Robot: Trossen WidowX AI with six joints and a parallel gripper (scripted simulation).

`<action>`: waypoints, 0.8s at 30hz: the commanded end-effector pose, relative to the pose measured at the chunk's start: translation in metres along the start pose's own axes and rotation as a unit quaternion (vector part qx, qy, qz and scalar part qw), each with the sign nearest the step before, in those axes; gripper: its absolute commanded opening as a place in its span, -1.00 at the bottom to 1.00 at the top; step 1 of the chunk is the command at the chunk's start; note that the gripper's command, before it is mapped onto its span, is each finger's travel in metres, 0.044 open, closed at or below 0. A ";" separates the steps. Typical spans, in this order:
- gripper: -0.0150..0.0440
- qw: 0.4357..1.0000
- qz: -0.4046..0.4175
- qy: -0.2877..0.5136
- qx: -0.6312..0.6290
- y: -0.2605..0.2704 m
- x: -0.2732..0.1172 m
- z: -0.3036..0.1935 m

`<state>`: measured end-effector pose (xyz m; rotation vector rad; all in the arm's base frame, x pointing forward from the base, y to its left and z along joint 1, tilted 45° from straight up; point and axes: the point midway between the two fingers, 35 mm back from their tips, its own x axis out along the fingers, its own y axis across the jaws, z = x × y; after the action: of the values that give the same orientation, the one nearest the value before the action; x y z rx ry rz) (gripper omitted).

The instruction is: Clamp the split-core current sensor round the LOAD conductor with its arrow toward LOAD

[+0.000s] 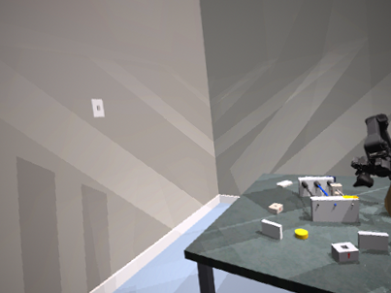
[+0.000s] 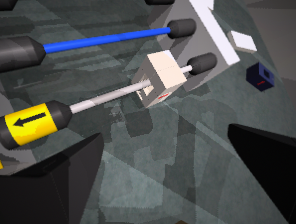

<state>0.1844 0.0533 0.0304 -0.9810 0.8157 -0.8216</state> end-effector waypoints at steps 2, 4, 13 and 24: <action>1.00 0.957 0.007 -0.133 0.257 -0.005 -0.002 -0.020; 1.00 0.957 0.007 -0.133 0.257 -0.005 -0.002 -0.020; 1.00 0.972 0.001 -0.102 0.212 -0.003 -0.004 -0.015; 1.00 0.972 0.001 -0.102 0.212 -0.003 -0.004 -0.015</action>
<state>0.1691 0.0502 0.0284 -0.6669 0.4346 -0.8324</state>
